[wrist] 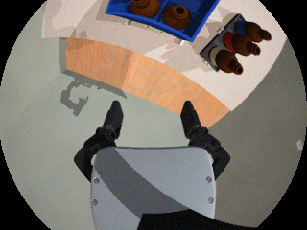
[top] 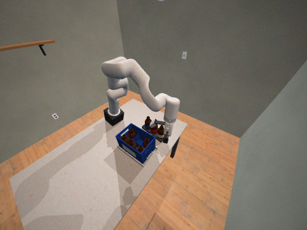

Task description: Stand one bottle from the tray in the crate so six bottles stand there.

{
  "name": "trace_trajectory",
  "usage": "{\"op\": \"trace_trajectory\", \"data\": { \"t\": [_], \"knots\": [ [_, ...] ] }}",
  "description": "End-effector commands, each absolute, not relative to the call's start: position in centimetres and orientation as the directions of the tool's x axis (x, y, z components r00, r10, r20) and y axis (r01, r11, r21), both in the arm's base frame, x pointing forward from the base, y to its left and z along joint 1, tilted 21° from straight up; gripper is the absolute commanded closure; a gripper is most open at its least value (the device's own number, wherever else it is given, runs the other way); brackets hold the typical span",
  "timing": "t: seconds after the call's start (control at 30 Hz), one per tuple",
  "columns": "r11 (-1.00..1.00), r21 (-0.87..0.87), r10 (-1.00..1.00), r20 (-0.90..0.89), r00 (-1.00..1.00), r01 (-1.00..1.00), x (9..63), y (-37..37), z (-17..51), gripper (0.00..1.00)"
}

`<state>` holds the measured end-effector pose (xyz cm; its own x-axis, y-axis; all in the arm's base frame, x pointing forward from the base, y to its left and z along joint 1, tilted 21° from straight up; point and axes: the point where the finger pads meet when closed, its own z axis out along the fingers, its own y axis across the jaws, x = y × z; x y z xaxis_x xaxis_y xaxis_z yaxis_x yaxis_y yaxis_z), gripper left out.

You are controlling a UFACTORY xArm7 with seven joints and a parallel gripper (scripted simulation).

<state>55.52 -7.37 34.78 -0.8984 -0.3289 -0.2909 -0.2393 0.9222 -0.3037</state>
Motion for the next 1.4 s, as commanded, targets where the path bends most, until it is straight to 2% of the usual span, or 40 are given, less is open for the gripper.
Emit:
{"op": "trace_trajectory", "data": {
  "t": [0.0, 0.6, 1.03, 1.1, 1.17, 1.37],
  "knots": [
    [0.922, -0.306, -0.329, -0.295, -0.897, -0.238, 55.6, -7.4, 35.0, 0.00],
    [0.926, -0.301, -0.318, -0.298, -0.900, -0.228, 55.3, -7.6, 34.9, 0.00],
    [0.972, -0.076, 0.181, -0.355, -0.917, 0.222, 45.9, -14.0, 30.0, 0.00],
    [0.972, -0.076, 0.181, -0.355, -0.917, 0.222, 45.9, -14.0, 30.0, 0.00],
    [0.941, -0.012, 0.313, -0.354, -0.881, 0.339, 43.4, -15.2, 28.6, 0.00],
    [0.864, 0.083, 0.492, -0.340, -0.801, 0.496, 39.8, -16.5, 26.5, 0.00]
  ]
}}
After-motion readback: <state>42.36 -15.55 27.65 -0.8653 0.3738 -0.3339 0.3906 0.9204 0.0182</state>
